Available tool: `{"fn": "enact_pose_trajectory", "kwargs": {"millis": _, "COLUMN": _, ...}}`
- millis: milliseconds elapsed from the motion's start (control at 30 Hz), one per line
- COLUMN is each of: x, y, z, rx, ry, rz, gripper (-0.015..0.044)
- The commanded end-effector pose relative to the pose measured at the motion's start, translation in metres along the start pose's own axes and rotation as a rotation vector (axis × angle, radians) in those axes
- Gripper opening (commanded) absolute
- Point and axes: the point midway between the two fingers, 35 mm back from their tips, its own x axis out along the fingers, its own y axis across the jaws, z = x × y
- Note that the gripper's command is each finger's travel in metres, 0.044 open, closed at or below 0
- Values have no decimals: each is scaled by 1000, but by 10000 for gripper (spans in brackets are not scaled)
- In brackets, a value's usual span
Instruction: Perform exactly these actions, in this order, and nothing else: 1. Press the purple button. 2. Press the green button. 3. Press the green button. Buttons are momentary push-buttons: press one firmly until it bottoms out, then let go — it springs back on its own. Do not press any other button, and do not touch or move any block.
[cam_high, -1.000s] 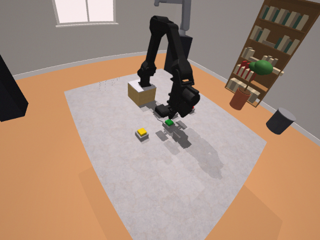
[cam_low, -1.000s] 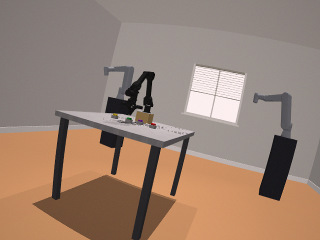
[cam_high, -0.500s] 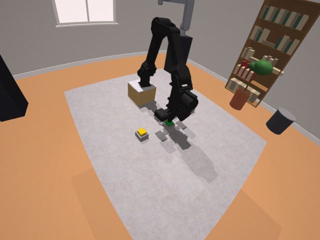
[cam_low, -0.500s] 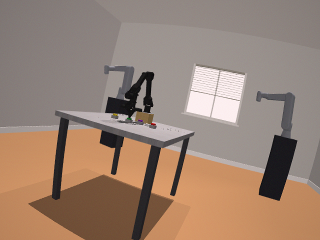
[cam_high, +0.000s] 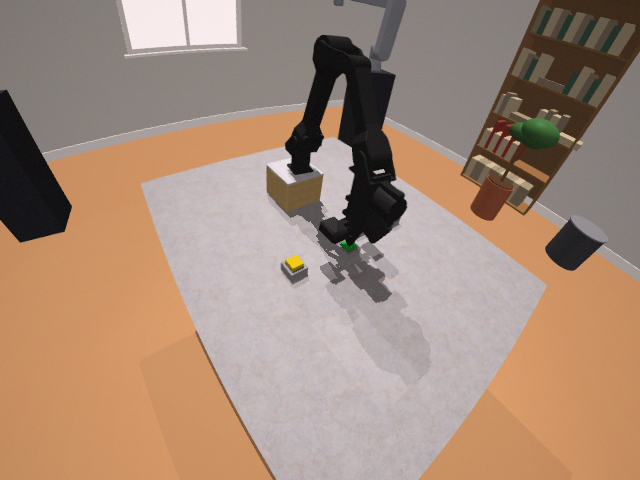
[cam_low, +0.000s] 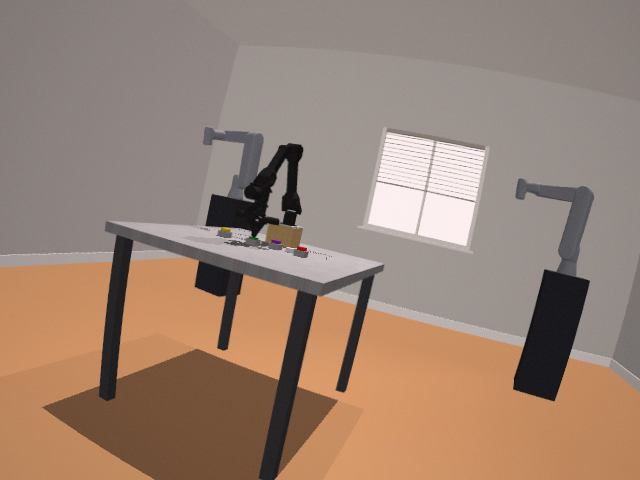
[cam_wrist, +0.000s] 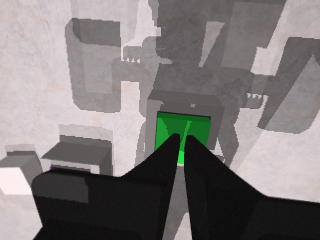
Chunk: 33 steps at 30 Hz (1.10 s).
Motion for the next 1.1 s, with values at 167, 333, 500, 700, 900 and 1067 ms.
{"fn": "enact_pose_trajectory", "kwargs": {"millis": 167, "x": 1, "y": 0, "z": -1, "rx": -6, "ry": 4, "rz": 2, "gripper": 20}}
{"fn": "enact_pose_trajectory", "kwargs": {"millis": 333, "x": -29, "y": 0, "z": -1, "rx": -6, "ry": 4, "rz": 2, "gripper": 20}}
{"fn": "enact_pose_trajectory", "kwargs": {"millis": 500, "x": -32, "y": 2, "z": 0, "rx": -6, "ry": 3, "rz": 2, "gripper": 46}}
{"fn": "enact_pose_trajectory", "kwargs": {"millis": 700, "x": -53, "y": 76, "z": 10, "rx": -3, "ry": -23, "rz": -1, "gripper": 204}}
{"fn": "enact_pose_trajectory", "kwargs": {"millis": 900, "x": -76, "y": 162, "z": -8, "rx": -3, "ry": -20, "rz": 14, "gripper": 361}}
{"fn": "enact_pose_trajectory", "kwargs": {"millis": 1067, "x": -94, "y": 224, "z": -42, "rx": -5, "ry": 4, "rz": 21, "gripper": 400}}
